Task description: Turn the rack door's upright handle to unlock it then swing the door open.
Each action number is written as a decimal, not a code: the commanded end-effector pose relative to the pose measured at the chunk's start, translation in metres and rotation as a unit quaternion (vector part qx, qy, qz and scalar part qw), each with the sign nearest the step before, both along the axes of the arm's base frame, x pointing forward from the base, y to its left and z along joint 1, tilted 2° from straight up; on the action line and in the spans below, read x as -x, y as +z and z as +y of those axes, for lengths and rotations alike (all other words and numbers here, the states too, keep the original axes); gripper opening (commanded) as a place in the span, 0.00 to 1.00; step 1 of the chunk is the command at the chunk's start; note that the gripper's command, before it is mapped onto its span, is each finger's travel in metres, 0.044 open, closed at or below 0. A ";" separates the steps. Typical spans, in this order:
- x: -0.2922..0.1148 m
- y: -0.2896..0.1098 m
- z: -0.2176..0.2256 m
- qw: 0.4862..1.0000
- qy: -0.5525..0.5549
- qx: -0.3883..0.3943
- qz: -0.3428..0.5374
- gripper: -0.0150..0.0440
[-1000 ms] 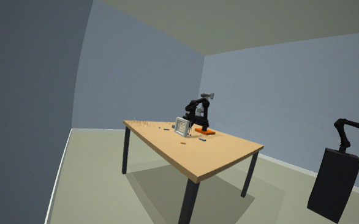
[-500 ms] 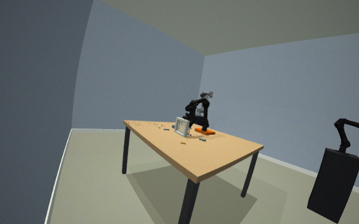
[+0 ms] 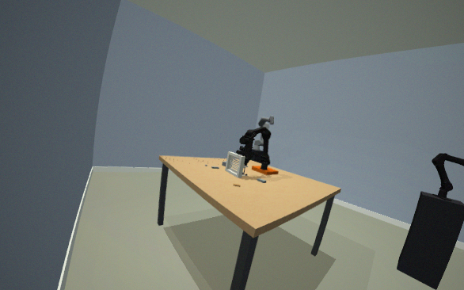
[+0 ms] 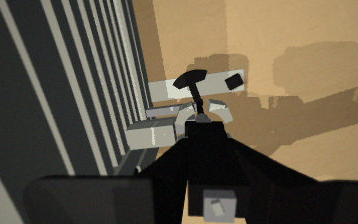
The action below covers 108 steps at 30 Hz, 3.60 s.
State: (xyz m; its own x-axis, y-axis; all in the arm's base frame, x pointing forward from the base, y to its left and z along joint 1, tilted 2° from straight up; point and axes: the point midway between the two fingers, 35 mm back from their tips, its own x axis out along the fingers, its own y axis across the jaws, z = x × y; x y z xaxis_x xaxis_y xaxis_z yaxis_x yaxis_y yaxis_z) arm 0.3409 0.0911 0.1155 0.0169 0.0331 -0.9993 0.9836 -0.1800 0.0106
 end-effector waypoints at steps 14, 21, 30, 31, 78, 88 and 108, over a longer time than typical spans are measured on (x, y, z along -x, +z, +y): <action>0.018 -0.001 -0.008 0.985 0.175 0.005 -0.002 0.28; 0.030 -0.002 -0.014 0.970 0.245 0.006 -0.004 0.28; 0.047 -0.003 -0.024 0.946 0.324 0.007 -0.006 0.28; 0.048 -0.003 -0.026 0.943 0.332 0.007 -0.006 0.28; 0.099 -0.006 -0.109 0.778 0.628 0.012 -0.011 0.28; 0.102 -0.006 -0.129 0.734 0.678 0.013 -0.012 0.28; 0.101 -0.006 -0.168 0.639 0.769 0.014 -0.013 0.28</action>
